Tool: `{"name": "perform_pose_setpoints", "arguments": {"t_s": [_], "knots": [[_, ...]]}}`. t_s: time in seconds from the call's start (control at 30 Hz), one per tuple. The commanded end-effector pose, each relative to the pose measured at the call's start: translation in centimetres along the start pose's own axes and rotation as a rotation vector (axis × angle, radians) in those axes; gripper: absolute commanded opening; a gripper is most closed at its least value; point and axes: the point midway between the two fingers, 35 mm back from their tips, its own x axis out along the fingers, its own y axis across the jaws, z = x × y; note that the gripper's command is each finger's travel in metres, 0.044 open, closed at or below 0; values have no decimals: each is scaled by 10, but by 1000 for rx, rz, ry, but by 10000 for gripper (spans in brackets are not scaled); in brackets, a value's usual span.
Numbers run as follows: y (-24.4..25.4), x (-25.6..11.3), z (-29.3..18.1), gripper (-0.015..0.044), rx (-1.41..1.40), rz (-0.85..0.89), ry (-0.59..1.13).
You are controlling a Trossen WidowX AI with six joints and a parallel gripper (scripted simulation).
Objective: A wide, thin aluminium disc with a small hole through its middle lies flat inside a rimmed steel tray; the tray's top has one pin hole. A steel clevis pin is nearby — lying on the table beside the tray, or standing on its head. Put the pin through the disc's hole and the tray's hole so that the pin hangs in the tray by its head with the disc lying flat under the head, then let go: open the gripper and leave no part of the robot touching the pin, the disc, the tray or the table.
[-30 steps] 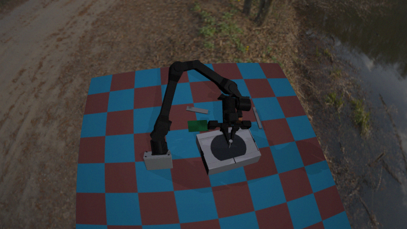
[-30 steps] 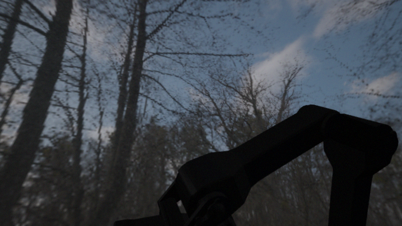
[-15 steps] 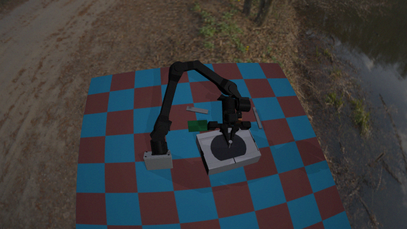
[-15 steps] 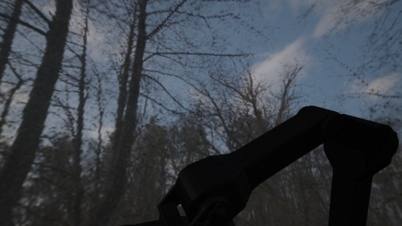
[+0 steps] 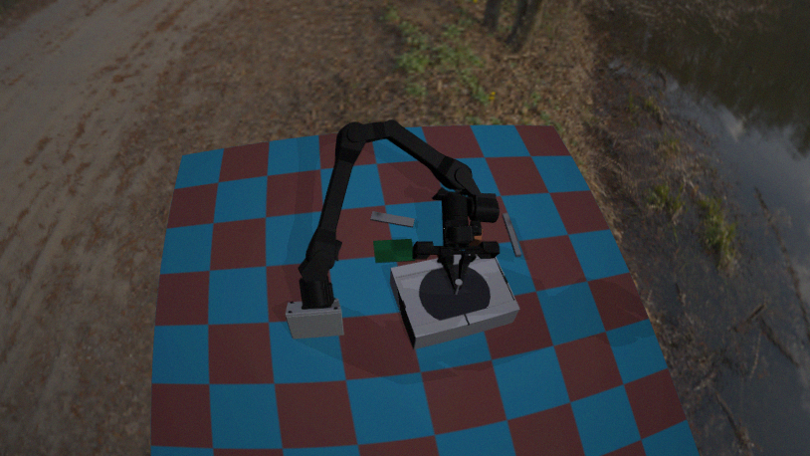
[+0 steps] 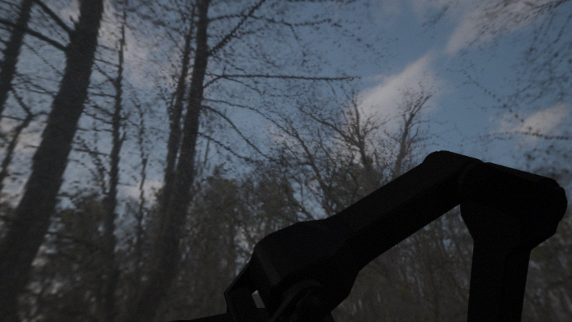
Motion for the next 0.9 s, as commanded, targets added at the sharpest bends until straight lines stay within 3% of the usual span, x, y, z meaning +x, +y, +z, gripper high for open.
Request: {"name": "perform_pose_setpoints", "arguments": {"t_s": [0.0,0.1,0.6,0.73,0.87], "knots": [[0,0,0,79,0,0,0],[0,0,0,157,0,0,0],[0,-8,16,160,5,-1,2],[2,-27,15,265,13,-1,6],[1,-72,15,370,13,0,7]]}}
